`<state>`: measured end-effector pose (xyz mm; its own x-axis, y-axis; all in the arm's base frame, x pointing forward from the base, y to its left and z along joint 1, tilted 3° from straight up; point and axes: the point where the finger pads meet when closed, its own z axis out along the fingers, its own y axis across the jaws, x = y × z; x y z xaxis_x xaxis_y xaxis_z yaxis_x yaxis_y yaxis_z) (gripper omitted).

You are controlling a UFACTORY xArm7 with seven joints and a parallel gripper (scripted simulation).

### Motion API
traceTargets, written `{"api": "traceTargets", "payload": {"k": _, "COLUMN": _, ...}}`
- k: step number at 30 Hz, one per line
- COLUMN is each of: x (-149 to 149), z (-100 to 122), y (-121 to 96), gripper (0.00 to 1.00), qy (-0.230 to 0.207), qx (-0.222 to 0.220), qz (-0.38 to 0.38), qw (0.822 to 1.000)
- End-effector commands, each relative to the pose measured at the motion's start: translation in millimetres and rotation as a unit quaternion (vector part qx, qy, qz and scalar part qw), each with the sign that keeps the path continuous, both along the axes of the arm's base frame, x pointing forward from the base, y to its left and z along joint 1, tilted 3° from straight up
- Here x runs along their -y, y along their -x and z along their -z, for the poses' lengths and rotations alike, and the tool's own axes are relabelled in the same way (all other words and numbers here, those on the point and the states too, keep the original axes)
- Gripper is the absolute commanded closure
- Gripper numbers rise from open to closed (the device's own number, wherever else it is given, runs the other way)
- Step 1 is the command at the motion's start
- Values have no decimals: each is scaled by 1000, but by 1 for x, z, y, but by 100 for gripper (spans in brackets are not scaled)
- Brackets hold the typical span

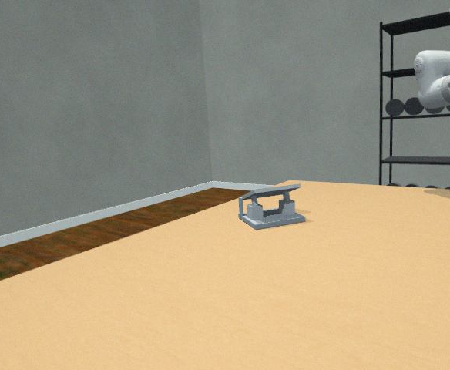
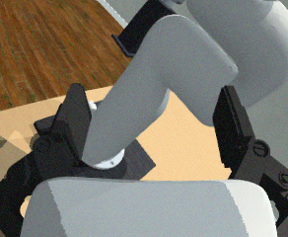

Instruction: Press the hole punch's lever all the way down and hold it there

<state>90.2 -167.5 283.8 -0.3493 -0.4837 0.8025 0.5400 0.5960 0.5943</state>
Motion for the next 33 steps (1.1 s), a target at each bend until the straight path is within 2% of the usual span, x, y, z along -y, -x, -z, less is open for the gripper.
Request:
{"api": "traceTargets", "payload": {"k": 1, "x": 0, "z": -1, "y": 0, "gripper": 0, "qy": 1, "qx": 1, "qz": 0, "qw": 1000}}
{"api": "traceTargets", "payload": {"k": 20, "x": -2, "z": 0, "y": -3, "gripper": 0, "qy": -3, "qx": 6, "qz": -7, "qw": 1000}}
{"api": "traceTargets", "payload": {"k": 24, "x": -21, "z": 9, "y": -26, "gripper": 0, "qy": -44, "qx": 52, "qz": -68, "qw": 995}}
{"api": "traceTargets", "payload": {"k": 33, "x": -52, "z": 22, "y": -59, "gripper": 0, "qy": -105, "qx": 125, "qz": -159, "qw": 974}}
